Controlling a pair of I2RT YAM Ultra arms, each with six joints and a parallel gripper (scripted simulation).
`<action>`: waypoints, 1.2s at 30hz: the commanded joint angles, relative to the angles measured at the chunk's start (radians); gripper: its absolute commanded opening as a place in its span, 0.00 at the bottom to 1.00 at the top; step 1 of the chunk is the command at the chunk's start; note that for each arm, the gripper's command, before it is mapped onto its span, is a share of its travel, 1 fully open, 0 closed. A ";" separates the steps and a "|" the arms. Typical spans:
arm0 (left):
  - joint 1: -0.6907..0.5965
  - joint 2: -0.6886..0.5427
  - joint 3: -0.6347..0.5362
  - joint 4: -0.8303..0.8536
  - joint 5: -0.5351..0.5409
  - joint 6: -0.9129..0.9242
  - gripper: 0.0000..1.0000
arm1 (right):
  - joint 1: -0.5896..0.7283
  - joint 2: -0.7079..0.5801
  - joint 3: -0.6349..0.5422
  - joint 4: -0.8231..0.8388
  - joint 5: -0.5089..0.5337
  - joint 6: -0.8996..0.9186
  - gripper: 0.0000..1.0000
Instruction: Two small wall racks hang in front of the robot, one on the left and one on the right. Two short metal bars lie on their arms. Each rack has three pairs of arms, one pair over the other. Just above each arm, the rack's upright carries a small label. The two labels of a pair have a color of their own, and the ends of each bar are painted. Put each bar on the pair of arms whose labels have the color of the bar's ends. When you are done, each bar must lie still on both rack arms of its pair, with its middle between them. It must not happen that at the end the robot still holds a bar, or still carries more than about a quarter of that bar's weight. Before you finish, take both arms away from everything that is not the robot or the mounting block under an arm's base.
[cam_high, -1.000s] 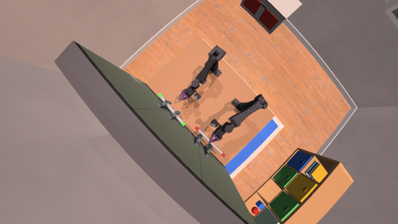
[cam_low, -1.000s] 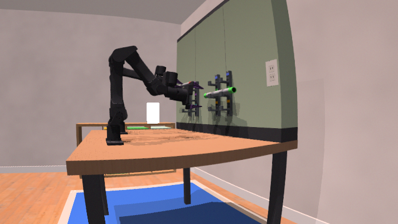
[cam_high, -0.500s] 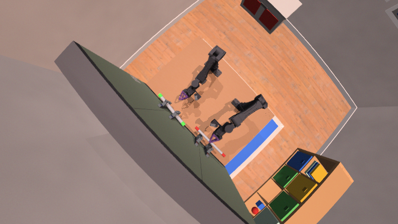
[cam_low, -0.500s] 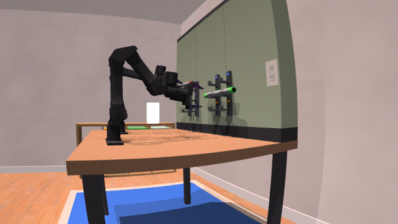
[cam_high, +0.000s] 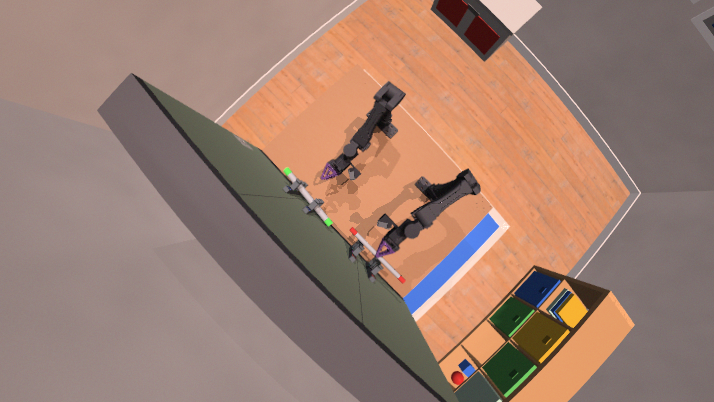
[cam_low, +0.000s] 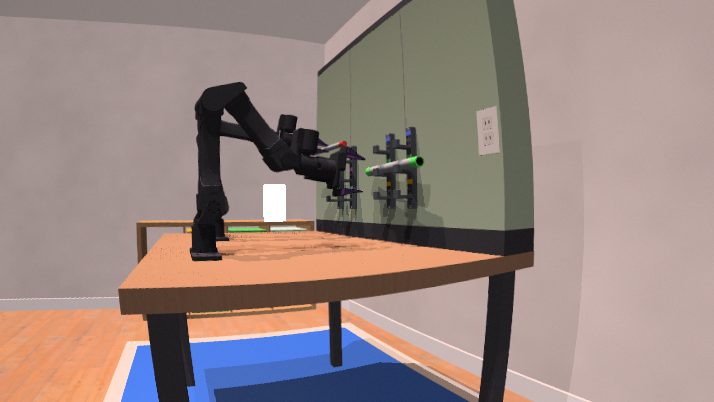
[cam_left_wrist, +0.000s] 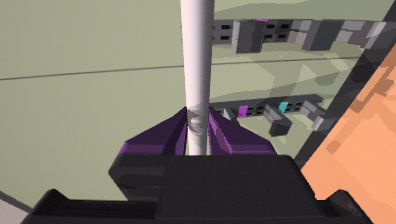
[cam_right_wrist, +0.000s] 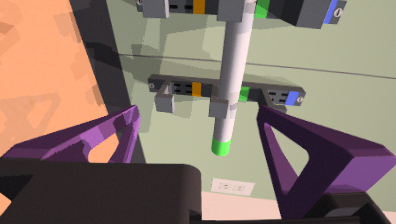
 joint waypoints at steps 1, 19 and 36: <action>-0.011 -0.022 0.050 0.073 -0.004 -0.002 0.00 | 0.006 -0.036 0.002 0.000 0.007 0.013 1.00; -0.011 -0.013 0.018 0.110 -0.004 -0.003 0.00 | 0.006 -0.036 0.002 -0.002 0.007 0.013 1.00; -0.009 0.007 0.000 0.147 -0.003 -0.003 0.00 | 0.006 -0.036 0.002 -0.005 0.008 0.013 1.00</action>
